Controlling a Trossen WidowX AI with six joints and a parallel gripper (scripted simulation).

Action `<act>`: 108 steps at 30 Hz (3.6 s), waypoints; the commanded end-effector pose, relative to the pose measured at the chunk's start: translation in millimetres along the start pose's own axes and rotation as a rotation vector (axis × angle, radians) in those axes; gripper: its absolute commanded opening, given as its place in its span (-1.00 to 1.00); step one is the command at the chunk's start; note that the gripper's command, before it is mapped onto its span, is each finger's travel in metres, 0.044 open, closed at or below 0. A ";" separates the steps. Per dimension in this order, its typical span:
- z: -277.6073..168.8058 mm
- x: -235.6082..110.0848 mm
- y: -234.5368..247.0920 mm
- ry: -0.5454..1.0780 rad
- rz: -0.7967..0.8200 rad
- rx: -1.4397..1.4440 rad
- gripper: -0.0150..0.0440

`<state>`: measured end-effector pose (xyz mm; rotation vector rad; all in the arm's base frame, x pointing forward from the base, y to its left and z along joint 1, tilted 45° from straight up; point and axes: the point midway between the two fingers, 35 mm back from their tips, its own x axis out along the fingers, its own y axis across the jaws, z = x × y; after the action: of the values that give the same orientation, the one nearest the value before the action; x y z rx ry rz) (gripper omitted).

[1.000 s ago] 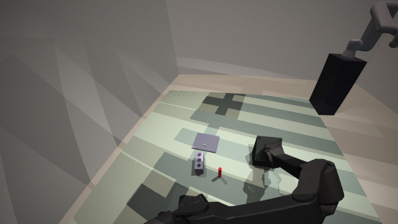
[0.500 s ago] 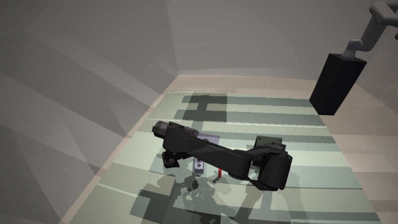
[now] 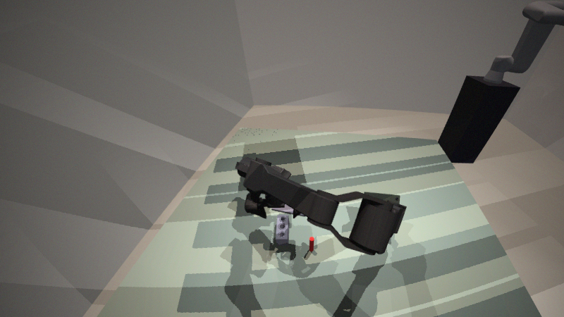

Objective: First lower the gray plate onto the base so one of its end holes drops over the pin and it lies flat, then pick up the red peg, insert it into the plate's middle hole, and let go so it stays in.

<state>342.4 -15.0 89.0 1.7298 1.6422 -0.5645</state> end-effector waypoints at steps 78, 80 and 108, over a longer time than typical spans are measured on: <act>0.5 68.2 1.0 0.007 -0.010 0.008 -0.49; 1.1 62.6 1.7 0.005 -0.009 0.003 -0.49; 4.0 -21.3 -0.6 0.004 -0.011 0.002 -0.49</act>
<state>341.9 -25.6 94.5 1.7284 1.6562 -0.5657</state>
